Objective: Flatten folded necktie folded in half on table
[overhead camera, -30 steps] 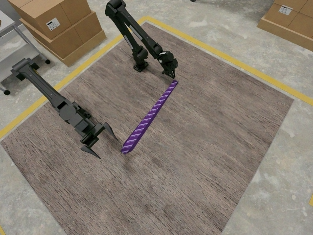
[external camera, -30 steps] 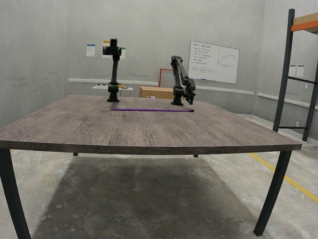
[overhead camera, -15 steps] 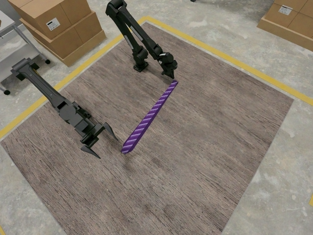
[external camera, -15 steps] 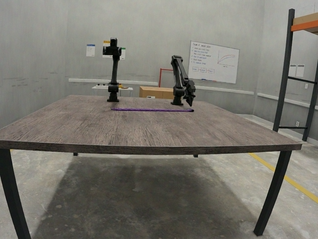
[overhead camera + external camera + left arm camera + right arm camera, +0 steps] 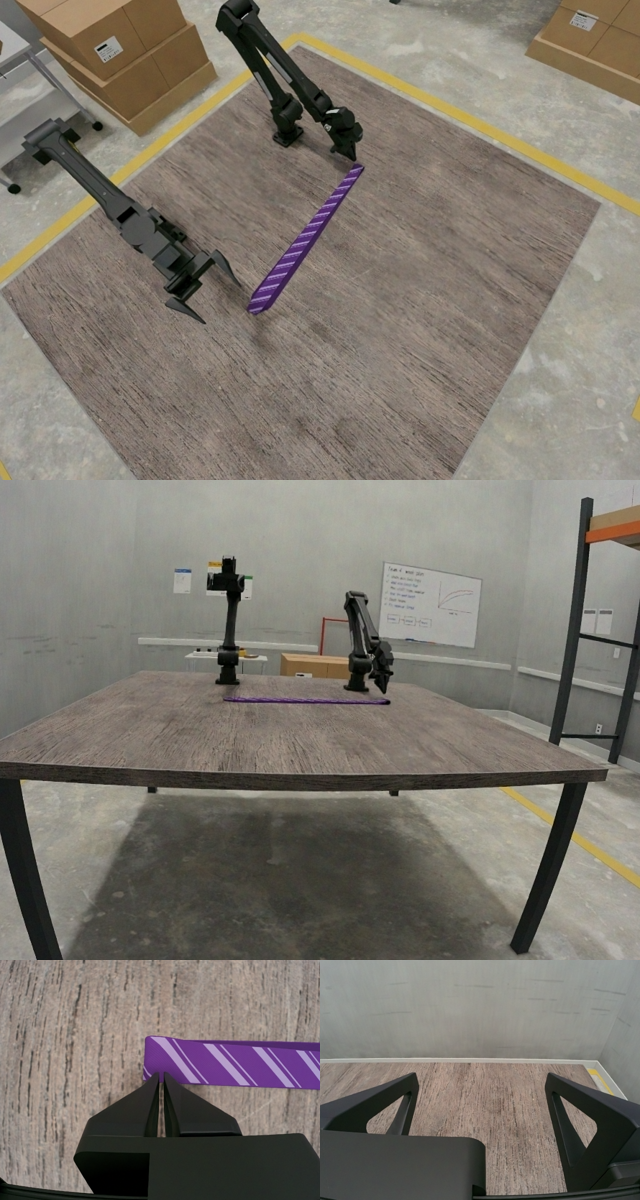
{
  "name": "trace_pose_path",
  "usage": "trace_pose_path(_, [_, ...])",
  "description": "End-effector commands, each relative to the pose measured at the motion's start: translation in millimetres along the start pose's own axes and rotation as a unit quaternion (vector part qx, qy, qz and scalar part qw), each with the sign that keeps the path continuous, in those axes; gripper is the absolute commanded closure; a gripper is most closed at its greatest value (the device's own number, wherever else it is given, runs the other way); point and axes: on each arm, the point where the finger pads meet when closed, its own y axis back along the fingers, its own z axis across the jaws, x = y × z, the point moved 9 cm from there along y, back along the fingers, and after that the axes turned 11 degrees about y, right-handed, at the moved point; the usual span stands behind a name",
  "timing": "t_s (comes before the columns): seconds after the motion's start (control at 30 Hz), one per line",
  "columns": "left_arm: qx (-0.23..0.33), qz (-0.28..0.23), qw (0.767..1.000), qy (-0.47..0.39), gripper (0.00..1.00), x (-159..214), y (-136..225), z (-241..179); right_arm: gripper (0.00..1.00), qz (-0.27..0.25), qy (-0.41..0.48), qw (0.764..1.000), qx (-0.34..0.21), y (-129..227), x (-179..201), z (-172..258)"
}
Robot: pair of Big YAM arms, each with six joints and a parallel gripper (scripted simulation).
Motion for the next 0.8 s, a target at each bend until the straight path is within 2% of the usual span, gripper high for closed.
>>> trace_pose_path(0.0, [0.003, -0.017, 1.0, 0.001, 0.96, -16.0, 0.7, -0.4, 0.0, -0.032, -0.005, 0.999, 0.001, 0.4, -27.4, 0.6])
trace_pose_path(0.77, [0.003, -0.017, 1.0, 0.001, 0.96, -29.5, 1.3, -1.1, 0.0, -0.032, -0.005, 0.999, 0.001, 0.4, -27.4, 0.6])
